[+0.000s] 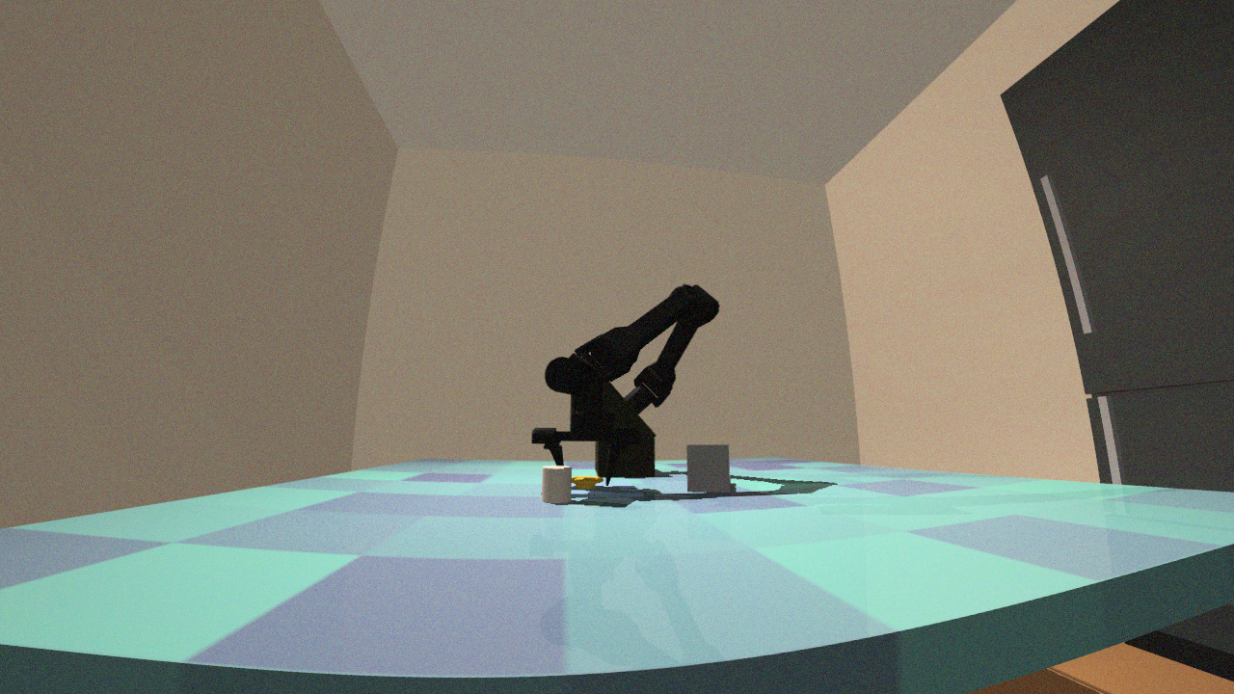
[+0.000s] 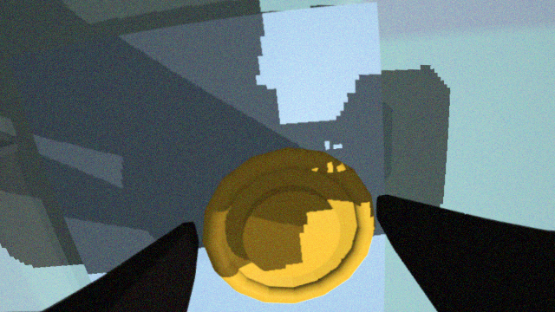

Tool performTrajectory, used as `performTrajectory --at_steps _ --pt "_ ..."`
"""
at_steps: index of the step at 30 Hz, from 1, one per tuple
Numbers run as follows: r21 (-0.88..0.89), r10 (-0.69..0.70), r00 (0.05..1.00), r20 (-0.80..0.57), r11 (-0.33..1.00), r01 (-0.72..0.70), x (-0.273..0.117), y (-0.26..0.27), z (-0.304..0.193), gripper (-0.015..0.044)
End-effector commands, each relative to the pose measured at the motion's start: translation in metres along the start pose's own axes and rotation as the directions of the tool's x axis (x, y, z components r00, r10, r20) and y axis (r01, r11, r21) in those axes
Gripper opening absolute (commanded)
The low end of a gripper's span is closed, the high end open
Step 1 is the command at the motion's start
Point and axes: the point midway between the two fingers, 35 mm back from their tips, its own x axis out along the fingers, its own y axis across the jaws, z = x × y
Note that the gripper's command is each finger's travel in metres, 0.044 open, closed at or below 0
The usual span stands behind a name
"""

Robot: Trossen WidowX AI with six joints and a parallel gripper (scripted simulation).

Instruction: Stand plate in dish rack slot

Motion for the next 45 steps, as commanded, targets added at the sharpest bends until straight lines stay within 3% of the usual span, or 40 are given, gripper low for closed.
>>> performTrajectory --at_steps 1,5,16,27,45 --pt "0.004 0.003 1.0 0.002 1.0 -0.003 0.001 0.0 0.0 0.0348" --pt "0.004 0.003 1.0 0.002 1.0 -0.003 0.001 0.0 0.0 0.0348" --pt "0.004 0.003 1.0 0.002 1.0 -0.003 0.001 0.0 0.0 0.0275" --pt "0.014 -0.016 1.0 0.015 1.0 0.015 -0.029 -0.006 0.006 0.0" --pt "0.009 -0.017 1.0 0.006 1.0 0.017 -0.132 -0.012 0.013 0.0"
